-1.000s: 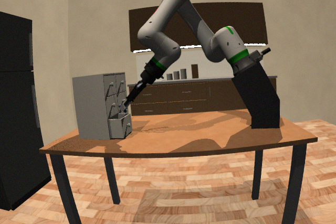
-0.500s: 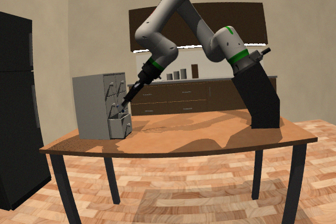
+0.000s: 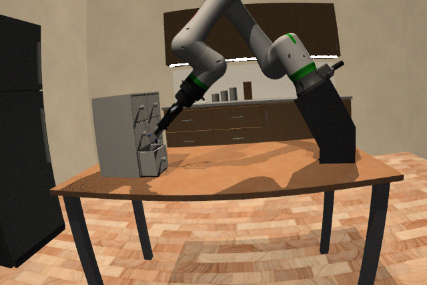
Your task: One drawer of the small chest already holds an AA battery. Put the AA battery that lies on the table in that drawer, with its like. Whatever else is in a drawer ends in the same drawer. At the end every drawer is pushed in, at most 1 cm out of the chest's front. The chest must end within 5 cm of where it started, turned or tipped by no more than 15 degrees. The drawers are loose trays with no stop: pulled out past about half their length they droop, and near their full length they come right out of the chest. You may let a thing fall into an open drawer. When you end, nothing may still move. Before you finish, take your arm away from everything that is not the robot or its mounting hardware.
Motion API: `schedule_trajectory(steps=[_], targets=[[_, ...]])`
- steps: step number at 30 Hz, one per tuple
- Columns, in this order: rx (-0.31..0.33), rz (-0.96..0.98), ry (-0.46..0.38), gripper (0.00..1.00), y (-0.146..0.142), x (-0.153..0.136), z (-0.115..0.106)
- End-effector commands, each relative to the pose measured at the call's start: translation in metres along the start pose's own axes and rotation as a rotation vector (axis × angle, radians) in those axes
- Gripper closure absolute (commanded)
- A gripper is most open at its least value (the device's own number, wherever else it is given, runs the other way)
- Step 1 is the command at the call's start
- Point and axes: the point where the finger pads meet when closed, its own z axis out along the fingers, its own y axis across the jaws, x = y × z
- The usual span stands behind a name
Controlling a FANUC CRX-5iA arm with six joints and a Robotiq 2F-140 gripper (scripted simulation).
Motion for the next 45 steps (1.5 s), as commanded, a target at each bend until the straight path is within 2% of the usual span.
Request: schedule_trajectory(steps=[1,9,19,20,36,45], targets=[[0.000,0.000,0.000,0.94,-0.0001,0.0002,0.0000],[0.000,0.000,0.000,0.94,-0.0001,0.0002,0.0000],[0.000,0.000,0.000,0.83,-0.0001,0.0002,0.0000],[0.000,0.000,0.000,0.00,-0.0001,0.0002,0.0000],[0.000,0.000,0.000,0.00,-0.0001,-0.0003,-0.0005],[0.000,0.000,0.000,0.00,-0.0001,-0.0076,-0.0087]])
